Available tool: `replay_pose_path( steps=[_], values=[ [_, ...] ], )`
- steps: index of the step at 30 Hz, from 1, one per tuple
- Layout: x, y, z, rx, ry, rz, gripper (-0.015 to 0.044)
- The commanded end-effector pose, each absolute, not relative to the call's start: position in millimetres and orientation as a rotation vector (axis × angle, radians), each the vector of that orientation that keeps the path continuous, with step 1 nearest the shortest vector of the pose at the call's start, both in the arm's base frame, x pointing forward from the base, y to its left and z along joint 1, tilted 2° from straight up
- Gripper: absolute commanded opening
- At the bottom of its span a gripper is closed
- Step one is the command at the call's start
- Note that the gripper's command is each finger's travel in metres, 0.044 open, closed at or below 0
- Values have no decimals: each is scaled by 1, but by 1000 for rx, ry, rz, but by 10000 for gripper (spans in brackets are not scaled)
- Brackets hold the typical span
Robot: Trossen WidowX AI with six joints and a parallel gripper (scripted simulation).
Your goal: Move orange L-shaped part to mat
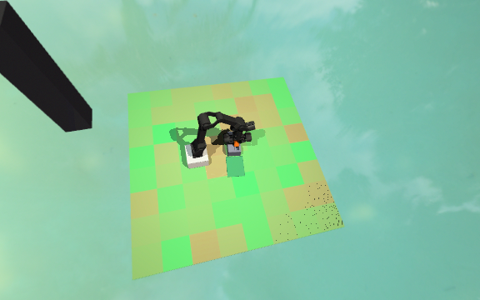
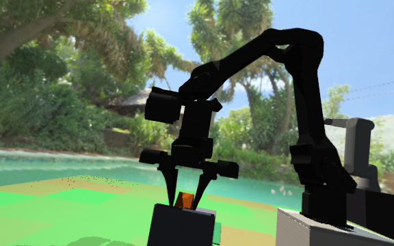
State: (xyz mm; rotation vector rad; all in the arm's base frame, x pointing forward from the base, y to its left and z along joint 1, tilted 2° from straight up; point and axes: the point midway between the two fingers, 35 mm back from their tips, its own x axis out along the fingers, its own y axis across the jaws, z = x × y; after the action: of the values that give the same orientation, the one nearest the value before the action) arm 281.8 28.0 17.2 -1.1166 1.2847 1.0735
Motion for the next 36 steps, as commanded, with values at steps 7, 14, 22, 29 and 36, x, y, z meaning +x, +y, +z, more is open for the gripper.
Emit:
replay_pose_path(
  steps=[7, 14, 22, 29, 36],
  values=[
    [282, 28, 18, -1117, 1283, 1073, 95],
    [282, 28, 18, -1117, 1283, 1073, 0],
    [282, 28, 23, -1117, 1285, 1074, 0],
    [281, 28, 34, -1119, 1289, 1076, 0],
    [280, 28, 44, -1119, 1290, 1077, 0]
  ],
)
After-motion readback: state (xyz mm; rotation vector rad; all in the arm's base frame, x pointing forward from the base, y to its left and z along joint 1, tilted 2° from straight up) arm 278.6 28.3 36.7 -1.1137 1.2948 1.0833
